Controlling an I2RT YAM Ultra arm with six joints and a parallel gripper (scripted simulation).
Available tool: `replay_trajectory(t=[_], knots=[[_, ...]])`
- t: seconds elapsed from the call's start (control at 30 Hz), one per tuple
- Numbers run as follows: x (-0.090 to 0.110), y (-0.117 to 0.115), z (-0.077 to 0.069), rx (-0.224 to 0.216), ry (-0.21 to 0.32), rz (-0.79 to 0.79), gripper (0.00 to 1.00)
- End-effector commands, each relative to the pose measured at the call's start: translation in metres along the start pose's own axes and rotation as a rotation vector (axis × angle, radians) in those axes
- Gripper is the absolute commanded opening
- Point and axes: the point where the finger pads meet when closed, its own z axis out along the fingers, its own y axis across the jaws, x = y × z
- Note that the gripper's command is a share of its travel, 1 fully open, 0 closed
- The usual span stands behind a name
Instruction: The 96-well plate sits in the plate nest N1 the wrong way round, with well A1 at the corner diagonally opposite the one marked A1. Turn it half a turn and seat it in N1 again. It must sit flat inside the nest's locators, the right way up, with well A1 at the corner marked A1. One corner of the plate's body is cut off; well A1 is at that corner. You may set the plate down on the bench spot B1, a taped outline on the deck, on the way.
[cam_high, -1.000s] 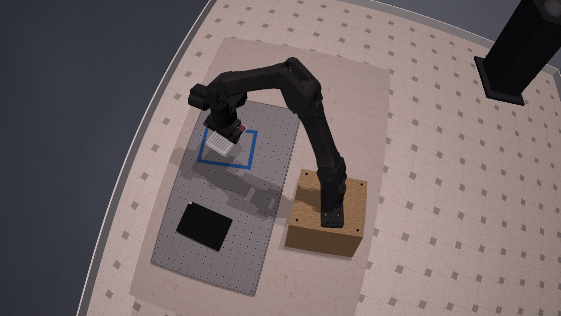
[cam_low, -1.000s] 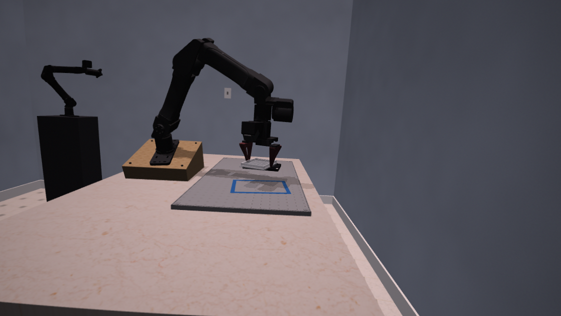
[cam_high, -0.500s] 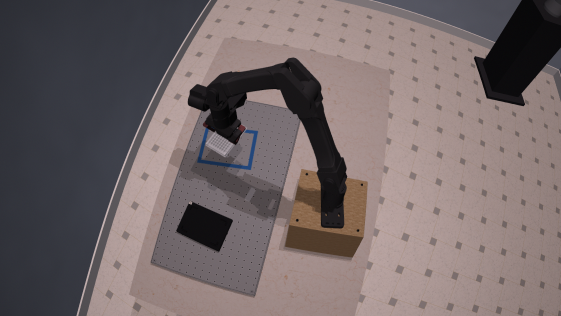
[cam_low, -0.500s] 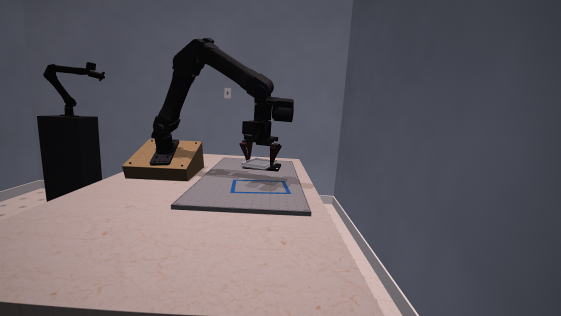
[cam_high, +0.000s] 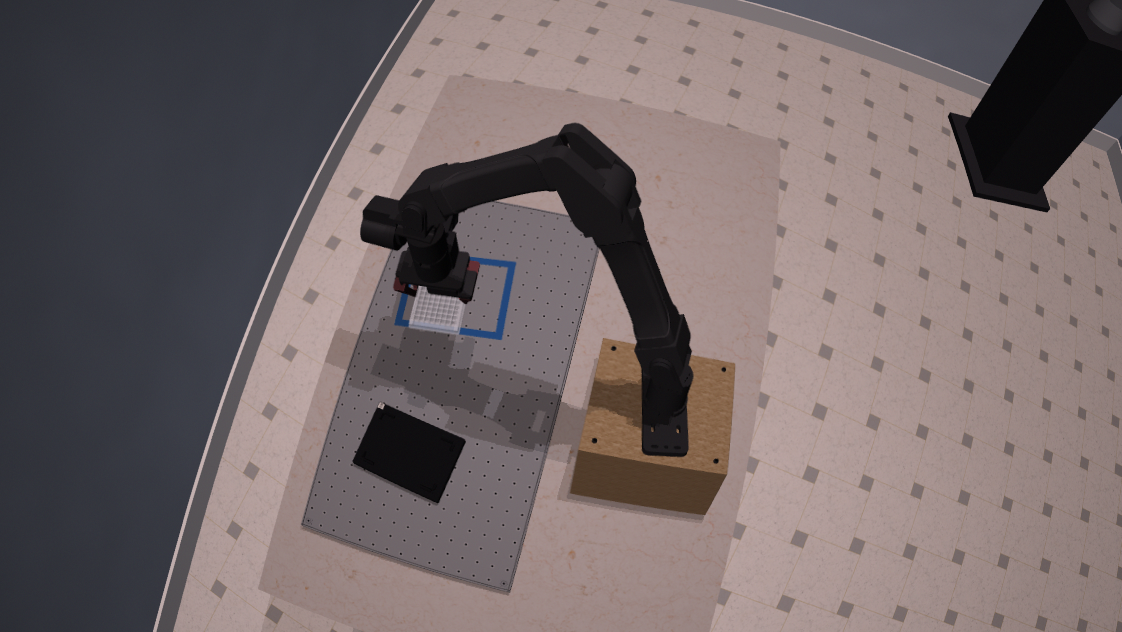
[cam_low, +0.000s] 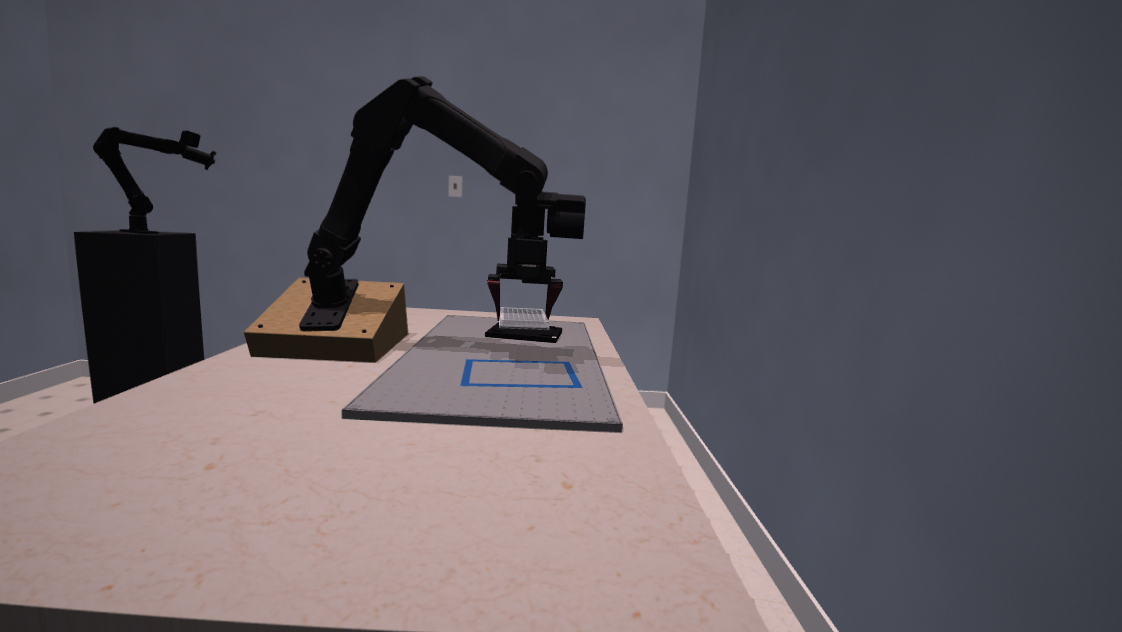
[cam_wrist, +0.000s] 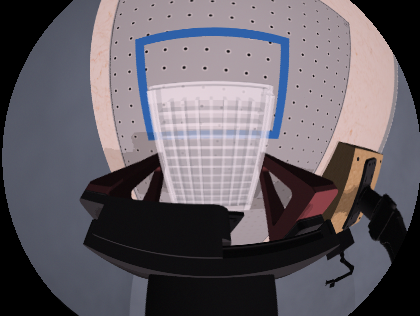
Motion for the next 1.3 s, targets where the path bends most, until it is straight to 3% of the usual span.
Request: replay_trajectory(t=[0.0, 0.2, 0.27, 0.37, 0.5, 0.57, 0.6, 0.7, 0.93, 1.13, 1.17, 1.23, 1.27], knots=[[0.005, 0.001, -0.006, -0.019, -0.015, -0.107, 0.00], [0.029, -0.003, 0.003, 0.021, -0.007, -0.321, 0.00], [0.035, -0.002, 0.003, 0.019, -0.007, -0.387, 0.00], [0.041, 0.007, -0.009, -0.022, -0.019, -0.464, 0.00], [0.058, 0.000, 0.002, 0.017, -0.008, -0.477, 0.00], [0.058, 0.000, 0.002, 0.017, -0.008, -0.477, 0.00], [0.057, 0.003, -0.011, -0.017, -0.016, -0.466, 0.00], [0.070, 0.010, -0.005, -0.012, -0.014, -0.456, 0.00], [0.091, 0.013, -0.014, -0.025, -0.012, -0.452, 0.00], [0.106, 0.012, -0.009, -0.010, -0.009, -0.457, 0.00], [0.105, 0.016, -0.022, -0.043, -0.016, -0.445, 0.00], [0.116, 0.013, -0.009, -0.011, -0.014, -0.456, 0.00], [0.120, 0.016, -0.009, -0.020, -0.013, -0.453, 0.00]])
